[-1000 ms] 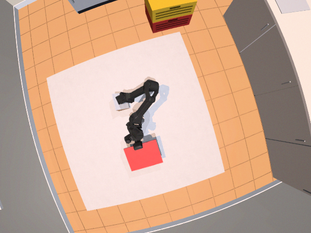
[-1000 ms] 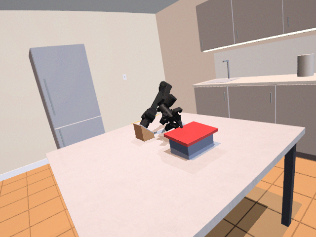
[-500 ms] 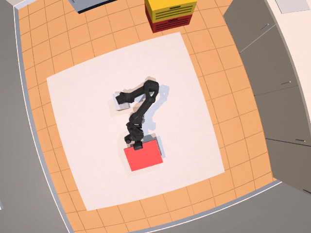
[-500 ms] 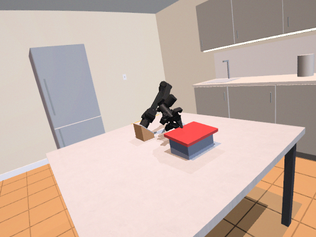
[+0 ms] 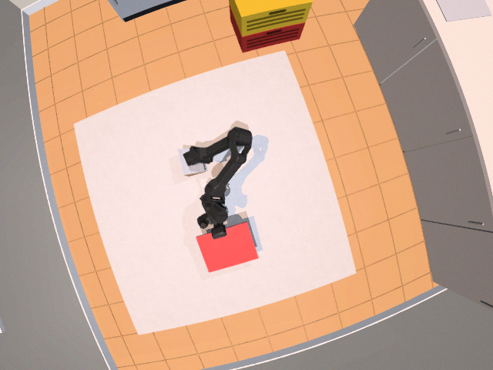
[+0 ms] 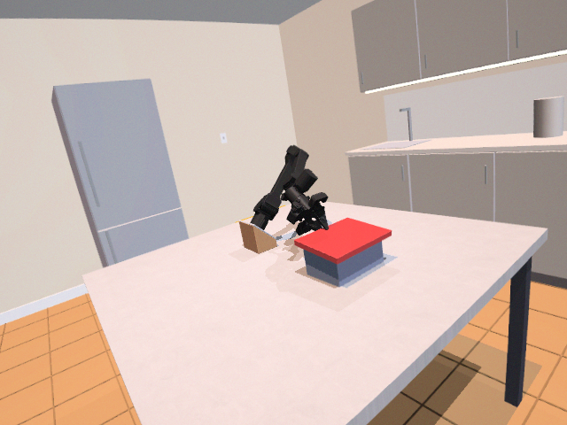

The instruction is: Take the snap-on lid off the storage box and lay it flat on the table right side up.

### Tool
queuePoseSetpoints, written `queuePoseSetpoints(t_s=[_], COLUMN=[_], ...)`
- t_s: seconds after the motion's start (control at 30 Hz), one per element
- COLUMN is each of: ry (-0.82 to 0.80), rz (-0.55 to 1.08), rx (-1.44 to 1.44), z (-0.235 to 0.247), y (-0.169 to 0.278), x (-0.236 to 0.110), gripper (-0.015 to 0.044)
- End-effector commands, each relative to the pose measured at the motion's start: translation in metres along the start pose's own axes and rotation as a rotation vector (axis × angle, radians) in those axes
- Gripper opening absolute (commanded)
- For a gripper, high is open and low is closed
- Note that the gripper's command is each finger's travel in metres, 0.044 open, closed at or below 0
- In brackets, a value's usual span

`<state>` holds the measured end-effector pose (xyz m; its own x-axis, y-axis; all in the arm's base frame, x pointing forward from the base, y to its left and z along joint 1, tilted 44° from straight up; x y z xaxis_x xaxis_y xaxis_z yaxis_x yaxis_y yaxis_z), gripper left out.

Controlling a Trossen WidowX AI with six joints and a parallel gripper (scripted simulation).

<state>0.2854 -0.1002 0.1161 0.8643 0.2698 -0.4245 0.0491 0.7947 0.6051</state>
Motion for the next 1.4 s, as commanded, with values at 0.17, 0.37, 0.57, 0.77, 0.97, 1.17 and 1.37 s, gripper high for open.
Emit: queuePoseSetpoints(t_s=[0.17,0.37,0.57,0.77,0.97,1.17,1.37], ry=[0.0,0.0,0.0,-0.003,-0.004,-0.003,-0.003], rz=[0.0,0.0,0.0,-0.003,-0.003,-0.003,-0.004], rx=[0.003,0.003,0.003,0.002,0.002,0.001,0.001], z=[0.001,0.001,0.001,0.003,0.009,0.016,0.023], y=[0.0,0.0,0.0,0.0,-0.001,-0.002,-0.003], x=[0.001,0.001,0.002,-0.001,-0.006,-0.01,-0.013], gripper=[0.0,0.0,0.0,0.0,0.0,0.0,0.0])
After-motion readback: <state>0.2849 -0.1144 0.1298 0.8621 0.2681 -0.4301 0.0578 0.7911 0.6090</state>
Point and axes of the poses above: the point midway between the two fingers, 35 mm back from their tips, its own x axis out along the fingers, its own z axis across the jaws, y = z × x, the point moved 7 cm from there along -x, back along the fingers, and after that the axes turned 8 degrees about -x, right-handed, at the moved point
